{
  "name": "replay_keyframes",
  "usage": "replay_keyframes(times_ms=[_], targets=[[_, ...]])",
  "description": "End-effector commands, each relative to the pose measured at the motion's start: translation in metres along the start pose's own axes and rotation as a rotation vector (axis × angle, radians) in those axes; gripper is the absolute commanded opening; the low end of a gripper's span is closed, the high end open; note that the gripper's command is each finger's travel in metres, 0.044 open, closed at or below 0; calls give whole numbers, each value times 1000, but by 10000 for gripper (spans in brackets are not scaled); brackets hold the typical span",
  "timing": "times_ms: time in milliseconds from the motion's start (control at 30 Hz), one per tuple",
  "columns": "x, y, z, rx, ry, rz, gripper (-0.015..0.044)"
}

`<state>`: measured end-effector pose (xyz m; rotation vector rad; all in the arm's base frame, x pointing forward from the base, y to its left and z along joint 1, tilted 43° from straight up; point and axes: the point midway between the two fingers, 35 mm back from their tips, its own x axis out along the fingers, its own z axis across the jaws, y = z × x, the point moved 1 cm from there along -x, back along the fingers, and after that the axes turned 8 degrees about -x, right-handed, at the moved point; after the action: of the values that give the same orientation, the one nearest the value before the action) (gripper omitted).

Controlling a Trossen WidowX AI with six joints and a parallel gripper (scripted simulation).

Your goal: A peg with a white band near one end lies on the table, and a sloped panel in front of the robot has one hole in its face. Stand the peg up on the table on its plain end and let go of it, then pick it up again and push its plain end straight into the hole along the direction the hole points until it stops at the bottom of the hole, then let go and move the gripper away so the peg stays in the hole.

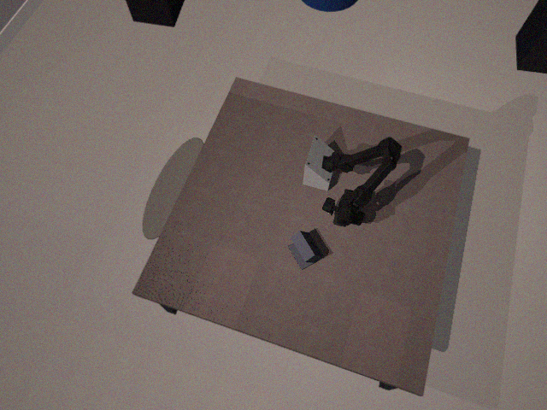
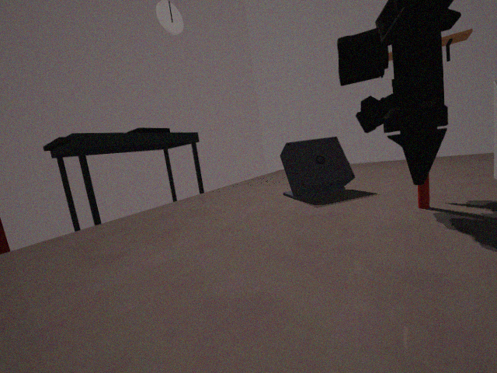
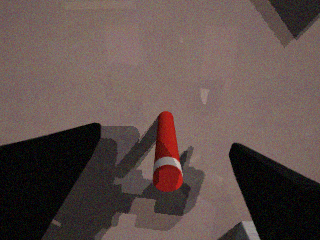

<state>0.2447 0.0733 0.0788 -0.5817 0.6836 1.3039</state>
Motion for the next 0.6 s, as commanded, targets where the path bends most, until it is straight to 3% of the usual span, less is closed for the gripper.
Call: replay_keyframes(times_ms=[0,67,567], targets=[[6,2,0,8,-5,5,440],[6,2,0,8,-5,5,440],[3,1,0,0,-1,2,46]])
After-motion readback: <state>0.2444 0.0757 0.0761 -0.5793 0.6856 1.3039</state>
